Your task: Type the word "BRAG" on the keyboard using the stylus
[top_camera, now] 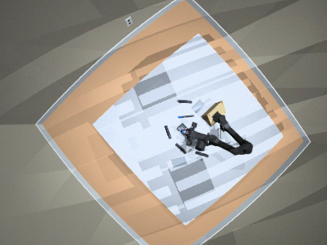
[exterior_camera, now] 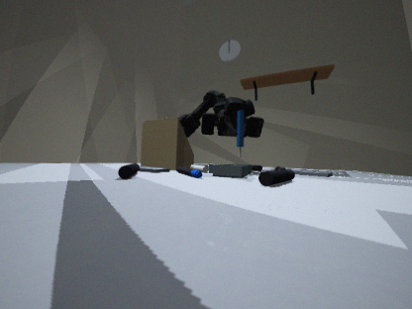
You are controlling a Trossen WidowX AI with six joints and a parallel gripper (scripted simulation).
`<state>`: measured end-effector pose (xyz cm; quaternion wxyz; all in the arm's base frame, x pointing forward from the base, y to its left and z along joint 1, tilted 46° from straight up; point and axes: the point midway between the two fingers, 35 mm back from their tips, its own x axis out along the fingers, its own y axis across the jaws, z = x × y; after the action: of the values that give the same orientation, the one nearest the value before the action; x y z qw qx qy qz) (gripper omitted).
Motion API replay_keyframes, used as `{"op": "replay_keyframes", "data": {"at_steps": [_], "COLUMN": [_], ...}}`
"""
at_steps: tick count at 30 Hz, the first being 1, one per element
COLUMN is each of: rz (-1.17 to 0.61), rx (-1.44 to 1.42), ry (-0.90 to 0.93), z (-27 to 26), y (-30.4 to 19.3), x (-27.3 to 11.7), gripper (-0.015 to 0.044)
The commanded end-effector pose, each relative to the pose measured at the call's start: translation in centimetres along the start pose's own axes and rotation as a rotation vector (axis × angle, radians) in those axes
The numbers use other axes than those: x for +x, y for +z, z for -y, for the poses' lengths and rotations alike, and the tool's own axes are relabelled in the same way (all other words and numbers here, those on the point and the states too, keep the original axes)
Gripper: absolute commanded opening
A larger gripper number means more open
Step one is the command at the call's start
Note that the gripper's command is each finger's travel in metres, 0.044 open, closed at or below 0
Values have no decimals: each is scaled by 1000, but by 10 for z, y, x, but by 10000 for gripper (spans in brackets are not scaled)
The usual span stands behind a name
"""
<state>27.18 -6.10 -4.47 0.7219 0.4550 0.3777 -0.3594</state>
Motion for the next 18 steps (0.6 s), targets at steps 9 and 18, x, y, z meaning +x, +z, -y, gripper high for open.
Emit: {"op": "replay_keyframes", "data": {"at_steps": [9, 18], "rz": [-2, -3], "rx": [1, 1], "ry": [-4, -5], "z": [3, 3], "y": [-14, -18], "x": [8, 11], "gripper": [81, 81]}}
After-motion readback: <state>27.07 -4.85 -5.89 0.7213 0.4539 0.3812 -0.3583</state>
